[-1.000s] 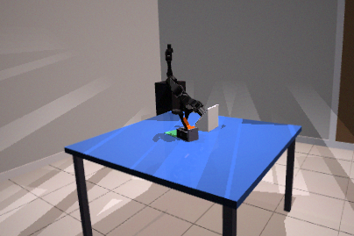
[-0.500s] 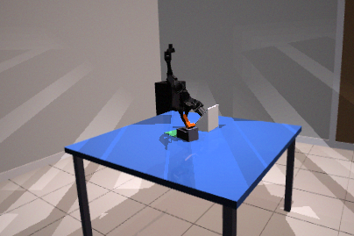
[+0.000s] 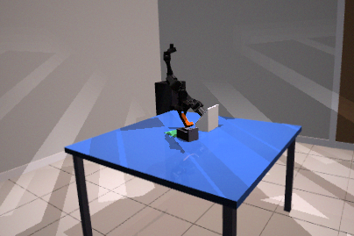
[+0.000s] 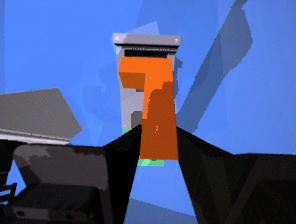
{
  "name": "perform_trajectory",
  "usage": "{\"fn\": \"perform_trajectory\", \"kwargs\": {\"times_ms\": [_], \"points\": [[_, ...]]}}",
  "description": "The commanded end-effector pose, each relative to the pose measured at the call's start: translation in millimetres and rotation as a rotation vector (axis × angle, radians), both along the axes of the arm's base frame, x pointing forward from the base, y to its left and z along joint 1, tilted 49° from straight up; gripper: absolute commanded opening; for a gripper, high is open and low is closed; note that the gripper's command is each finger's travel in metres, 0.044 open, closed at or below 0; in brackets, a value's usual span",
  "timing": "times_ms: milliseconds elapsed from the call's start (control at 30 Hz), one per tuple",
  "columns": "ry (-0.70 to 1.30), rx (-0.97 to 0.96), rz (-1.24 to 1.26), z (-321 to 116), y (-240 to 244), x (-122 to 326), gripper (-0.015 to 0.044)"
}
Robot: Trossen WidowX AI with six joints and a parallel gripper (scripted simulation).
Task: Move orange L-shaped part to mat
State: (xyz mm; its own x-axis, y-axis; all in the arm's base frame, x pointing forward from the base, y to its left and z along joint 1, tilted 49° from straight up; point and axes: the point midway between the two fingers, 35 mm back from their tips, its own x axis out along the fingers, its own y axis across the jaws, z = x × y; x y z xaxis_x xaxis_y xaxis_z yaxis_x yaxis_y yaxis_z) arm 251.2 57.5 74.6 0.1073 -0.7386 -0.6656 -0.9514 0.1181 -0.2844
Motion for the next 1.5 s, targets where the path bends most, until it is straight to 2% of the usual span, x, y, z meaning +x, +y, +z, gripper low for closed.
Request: {"fn": "perform_trajectory", "kwargs": {"times_ms": [0,1100,1467], "points": [[0.009,-0.008,0.001,9,-12,-6,0.0],[0.011,-0.012,0.001,95,-97,-54,0.0],[0.011,-0.012,0.001,92,-104,-55,0.0]]}}
